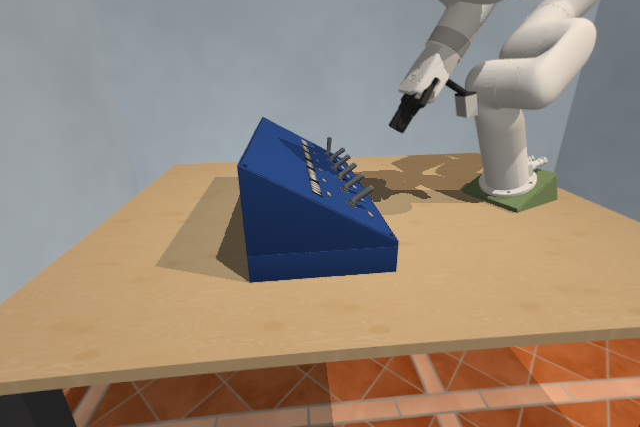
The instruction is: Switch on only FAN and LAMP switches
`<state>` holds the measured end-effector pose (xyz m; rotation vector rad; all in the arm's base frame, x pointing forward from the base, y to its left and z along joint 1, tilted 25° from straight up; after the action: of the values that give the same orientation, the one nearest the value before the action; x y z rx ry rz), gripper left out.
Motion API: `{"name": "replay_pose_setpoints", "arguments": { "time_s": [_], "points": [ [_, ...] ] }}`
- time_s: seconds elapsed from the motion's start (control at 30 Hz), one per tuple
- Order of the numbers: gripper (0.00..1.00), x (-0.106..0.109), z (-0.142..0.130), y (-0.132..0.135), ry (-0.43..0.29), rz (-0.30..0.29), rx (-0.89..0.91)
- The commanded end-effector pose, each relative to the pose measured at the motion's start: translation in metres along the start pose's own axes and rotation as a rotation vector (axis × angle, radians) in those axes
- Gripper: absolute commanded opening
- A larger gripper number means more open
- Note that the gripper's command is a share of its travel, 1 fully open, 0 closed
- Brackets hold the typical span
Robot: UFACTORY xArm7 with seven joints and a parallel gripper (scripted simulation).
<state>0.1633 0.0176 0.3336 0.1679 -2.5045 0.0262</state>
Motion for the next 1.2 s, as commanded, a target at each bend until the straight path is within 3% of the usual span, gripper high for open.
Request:
{"name": "replay_pose_setpoints", "arguments": {
  "time_s": [0.0,1.17],
  "points": [
    [0.0,0.0005,-0.0008,0.0004,-0.002,0.0,0.0],
    [0.0,-0.0067,-0.0008,0.0005,-0.002,0.002,-0.001]
  ]
}}
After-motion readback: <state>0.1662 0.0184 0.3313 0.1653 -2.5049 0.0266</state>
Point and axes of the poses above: the point where the finger pads meet when closed, its own x axis back along the fingers, its own y axis across the jaws, z = x × y, the point moved 7 cm from there along x, back along the fingers, and after that the axes turned 10 degrees about x, right-handed, at the moved point
